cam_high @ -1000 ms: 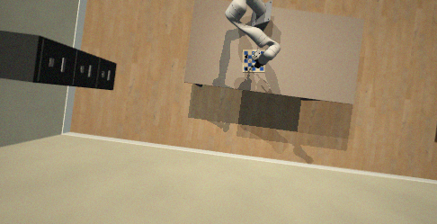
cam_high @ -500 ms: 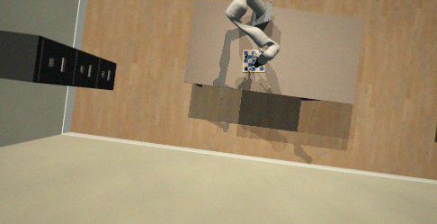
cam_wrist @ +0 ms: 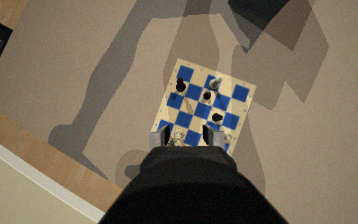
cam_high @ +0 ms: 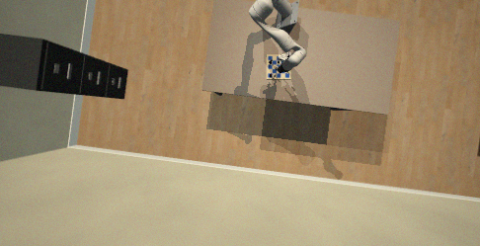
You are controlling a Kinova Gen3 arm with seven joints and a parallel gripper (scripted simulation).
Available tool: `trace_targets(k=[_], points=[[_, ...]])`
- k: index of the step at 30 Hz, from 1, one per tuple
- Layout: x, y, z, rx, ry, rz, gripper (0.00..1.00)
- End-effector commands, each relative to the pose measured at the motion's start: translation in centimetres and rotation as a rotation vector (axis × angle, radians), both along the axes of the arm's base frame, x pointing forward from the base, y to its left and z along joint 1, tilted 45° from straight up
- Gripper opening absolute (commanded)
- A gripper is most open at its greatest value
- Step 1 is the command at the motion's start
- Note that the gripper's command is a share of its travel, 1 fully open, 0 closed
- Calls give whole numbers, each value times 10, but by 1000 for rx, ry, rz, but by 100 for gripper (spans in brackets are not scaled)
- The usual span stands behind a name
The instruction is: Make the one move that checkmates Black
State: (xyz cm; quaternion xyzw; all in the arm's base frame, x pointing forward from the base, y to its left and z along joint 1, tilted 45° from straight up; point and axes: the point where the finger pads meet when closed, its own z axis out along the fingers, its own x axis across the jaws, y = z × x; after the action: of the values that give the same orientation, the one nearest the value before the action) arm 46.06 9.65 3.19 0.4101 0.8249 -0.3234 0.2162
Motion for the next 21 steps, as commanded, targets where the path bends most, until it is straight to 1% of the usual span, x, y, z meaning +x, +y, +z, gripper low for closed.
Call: trace_targets(k=[1,8,10,21], points=[[-2,1,-1,5,-54,-46,100],[-6,0,-6,27,-238,-234,100],[-6,0,-6,27,-238,-234,100],[-8,-2,-14,66,-554,-550,100]])
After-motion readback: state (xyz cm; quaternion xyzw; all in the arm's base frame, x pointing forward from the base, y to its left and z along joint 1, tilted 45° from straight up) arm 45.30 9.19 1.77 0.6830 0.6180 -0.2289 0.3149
